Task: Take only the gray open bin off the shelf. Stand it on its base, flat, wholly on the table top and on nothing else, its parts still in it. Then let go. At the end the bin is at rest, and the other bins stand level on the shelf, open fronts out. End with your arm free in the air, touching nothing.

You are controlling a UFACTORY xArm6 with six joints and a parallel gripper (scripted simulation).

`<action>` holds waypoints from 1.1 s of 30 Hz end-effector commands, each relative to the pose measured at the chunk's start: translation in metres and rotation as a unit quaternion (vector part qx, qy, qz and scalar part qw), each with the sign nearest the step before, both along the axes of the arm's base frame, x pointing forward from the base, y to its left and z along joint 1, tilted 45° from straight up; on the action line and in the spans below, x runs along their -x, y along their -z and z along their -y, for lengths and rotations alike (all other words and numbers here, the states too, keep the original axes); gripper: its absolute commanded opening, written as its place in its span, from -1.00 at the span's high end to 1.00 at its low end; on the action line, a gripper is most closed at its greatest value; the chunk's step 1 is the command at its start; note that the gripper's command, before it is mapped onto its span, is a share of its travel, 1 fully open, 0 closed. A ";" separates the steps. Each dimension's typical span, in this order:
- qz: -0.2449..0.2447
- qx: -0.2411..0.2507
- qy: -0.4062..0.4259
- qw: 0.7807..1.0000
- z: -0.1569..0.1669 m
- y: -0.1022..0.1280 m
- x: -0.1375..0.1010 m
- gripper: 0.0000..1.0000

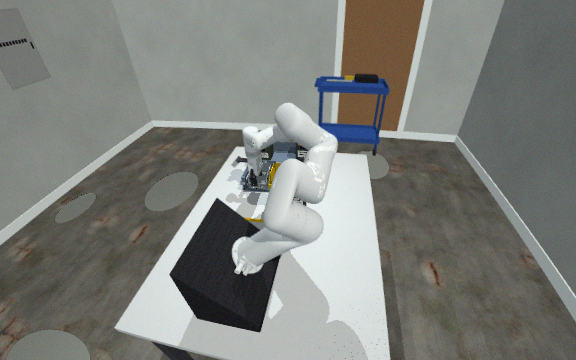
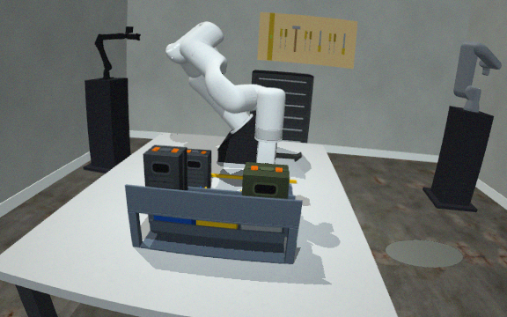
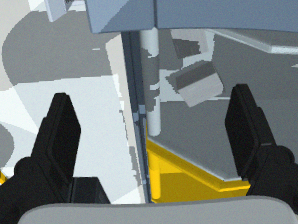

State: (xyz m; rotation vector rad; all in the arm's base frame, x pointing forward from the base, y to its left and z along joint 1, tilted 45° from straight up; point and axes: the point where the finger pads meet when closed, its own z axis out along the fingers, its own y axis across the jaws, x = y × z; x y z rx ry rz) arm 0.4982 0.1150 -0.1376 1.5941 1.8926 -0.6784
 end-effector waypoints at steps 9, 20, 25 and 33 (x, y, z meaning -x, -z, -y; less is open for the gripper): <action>0.002 -0.001 -0.001 1.000 -0.003 -0.002 -0.001 -1.00; 0.002 -0.001 -0.001 1.000 -0.003 -0.002 -0.001 -1.00; 0.002 -0.001 -0.001 1.000 0.003 0.003 -0.002 -1.00; 0.002 -0.001 -0.001 1.000 0.004 0.005 -0.002 -1.00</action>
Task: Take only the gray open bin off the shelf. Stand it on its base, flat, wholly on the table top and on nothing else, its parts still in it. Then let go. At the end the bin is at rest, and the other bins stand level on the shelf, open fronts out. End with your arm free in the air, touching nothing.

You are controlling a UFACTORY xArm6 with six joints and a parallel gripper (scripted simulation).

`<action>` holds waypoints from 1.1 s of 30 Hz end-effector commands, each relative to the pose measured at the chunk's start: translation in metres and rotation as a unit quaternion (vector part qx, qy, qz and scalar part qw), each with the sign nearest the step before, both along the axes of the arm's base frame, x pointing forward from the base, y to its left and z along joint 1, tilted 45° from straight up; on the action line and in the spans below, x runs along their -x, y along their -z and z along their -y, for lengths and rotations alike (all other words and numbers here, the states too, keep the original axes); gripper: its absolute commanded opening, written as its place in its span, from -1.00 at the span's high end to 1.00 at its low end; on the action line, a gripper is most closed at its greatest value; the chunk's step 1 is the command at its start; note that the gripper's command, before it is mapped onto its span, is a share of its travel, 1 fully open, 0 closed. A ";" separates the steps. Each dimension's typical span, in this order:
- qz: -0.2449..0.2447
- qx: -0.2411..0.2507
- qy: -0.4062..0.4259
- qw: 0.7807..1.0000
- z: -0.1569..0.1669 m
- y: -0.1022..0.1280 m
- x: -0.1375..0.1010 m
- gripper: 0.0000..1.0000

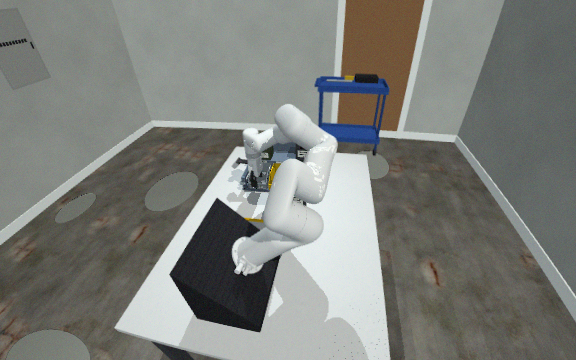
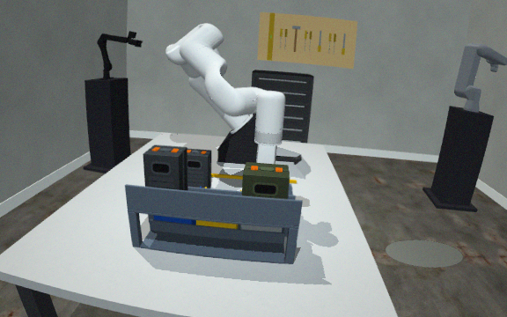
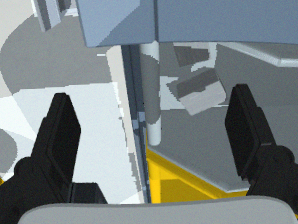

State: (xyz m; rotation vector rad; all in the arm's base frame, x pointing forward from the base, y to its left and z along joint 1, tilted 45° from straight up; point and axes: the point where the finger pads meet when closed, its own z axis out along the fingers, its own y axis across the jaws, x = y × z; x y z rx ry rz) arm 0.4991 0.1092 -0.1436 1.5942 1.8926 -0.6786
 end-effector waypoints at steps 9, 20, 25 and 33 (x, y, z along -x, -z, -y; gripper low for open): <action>0.002 -0.001 -0.001 1.000 0.004 0.004 -0.002 -1.00; 0.002 -0.001 -0.001 1.000 0.005 0.006 -0.002 -1.00; 0.002 -0.001 -0.001 1.000 0.008 0.008 -0.003 -1.00; 0.002 -0.001 -0.001 1.000 0.009 0.010 -0.003 -1.00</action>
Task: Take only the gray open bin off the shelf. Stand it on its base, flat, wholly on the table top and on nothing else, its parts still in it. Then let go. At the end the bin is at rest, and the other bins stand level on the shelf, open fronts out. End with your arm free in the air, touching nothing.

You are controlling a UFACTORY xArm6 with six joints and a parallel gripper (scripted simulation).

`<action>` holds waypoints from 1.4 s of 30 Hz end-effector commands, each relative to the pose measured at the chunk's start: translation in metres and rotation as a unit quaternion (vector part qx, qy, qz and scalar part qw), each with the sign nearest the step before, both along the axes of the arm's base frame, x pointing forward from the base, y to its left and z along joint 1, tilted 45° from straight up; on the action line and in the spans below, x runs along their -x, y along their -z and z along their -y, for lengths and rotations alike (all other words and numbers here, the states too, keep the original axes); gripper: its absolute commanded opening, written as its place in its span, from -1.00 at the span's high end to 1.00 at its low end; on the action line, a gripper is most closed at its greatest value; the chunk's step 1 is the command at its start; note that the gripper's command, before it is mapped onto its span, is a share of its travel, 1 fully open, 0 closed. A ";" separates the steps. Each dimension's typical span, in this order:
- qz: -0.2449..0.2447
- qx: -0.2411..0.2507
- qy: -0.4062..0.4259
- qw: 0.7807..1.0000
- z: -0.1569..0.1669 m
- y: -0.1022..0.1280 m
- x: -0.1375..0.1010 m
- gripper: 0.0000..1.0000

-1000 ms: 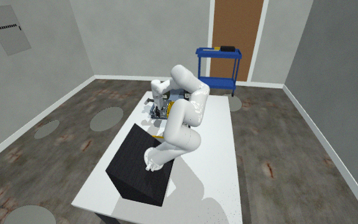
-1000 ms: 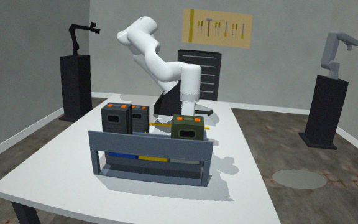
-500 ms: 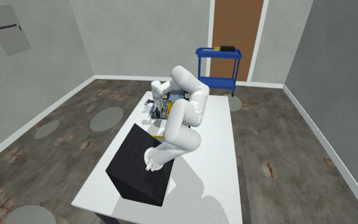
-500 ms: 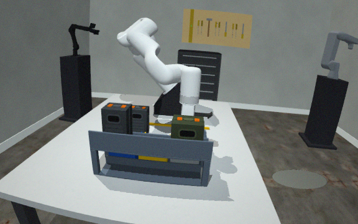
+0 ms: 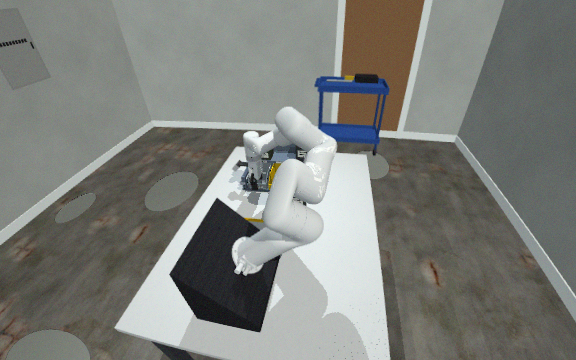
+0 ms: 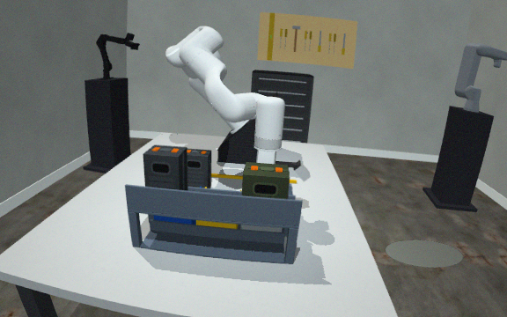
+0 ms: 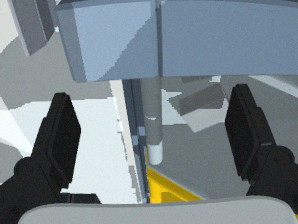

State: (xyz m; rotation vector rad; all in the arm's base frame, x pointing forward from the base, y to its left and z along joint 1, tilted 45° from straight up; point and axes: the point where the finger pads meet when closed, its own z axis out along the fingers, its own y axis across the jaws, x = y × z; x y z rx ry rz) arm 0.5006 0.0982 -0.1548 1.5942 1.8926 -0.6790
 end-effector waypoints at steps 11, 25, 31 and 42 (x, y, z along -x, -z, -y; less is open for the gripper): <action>0.002 -0.001 -0.001 1.000 -0.002 -0.002 -0.001 -1.00; 0.002 -0.001 -0.001 1.000 -0.003 -0.002 -0.001 -1.00; 0.002 -0.001 -0.001 1.000 -0.003 -0.002 -0.001 -1.00; 0.002 -0.001 -0.001 1.000 -0.003 -0.002 -0.001 1.00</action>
